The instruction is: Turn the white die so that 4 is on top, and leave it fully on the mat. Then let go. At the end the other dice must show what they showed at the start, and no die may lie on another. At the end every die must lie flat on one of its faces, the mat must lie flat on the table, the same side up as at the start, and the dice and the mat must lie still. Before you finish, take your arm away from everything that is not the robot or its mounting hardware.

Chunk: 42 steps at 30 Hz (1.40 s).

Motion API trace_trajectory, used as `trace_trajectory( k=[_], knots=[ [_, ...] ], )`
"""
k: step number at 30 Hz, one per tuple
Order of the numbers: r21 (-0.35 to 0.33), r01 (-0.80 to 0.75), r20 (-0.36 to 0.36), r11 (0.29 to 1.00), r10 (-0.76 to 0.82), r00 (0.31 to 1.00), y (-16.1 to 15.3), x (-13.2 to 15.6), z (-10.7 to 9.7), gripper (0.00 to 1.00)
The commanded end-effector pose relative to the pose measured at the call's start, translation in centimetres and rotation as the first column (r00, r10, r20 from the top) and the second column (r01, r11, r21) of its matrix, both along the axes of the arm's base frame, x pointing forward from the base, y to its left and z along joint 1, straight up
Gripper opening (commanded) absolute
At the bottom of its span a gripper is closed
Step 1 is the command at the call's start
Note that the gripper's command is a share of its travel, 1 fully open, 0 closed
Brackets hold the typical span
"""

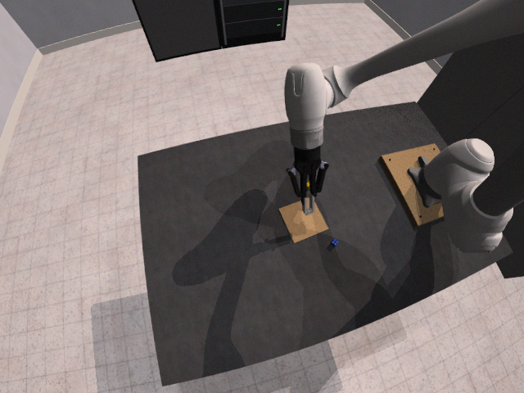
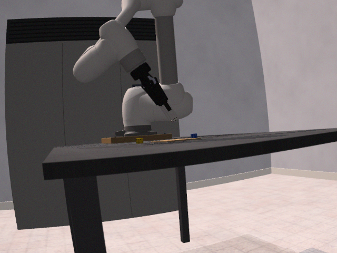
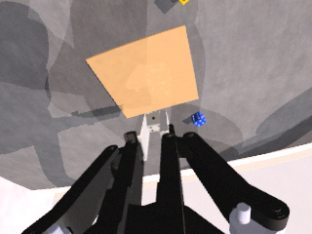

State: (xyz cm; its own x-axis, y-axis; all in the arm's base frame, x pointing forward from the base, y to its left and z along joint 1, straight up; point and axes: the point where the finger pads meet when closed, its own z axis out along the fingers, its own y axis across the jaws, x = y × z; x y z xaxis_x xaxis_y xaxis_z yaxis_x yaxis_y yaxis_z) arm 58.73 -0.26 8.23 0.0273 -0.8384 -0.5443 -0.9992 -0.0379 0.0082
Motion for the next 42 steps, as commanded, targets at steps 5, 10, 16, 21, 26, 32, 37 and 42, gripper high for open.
trace_trajectory(
  k=[5,10,16,21,26,32,37,42],
  knots=[
    [0.196,0.001,-0.004,0.981,0.0,1.0,-0.3,0.0,-0.1,0.09],
    [0.216,0.002,-0.002,0.976,-0.002,1.0,-0.7,0.1,-0.4,0.09],
    [0.216,0.002,-0.002,0.976,-0.002,1.0,-0.7,0.1,-0.4,0.09],
    [0.216,0.002,-0.002,0.976,-0.002,1.0,-0.7,0.1,-0.4,0.09],
    [0.216,0.002,-0.002,0.976,-0.002,1.0,-0.7,0.1,-0.4,0.09],
    [0.216,0.002,-0.002,0.976,-0.002,1.0,-0.7,0.1,-0.6,0.09],
    [0.216,0.002,-0.002,0.976,-0.002,1.0,-0.7,0.1,-0.9,0.09],
    [0.216,0.002,-0.002,0.976,-0.002,1.0,-0.7,0.1,-1.5,0.09]
  ],
)
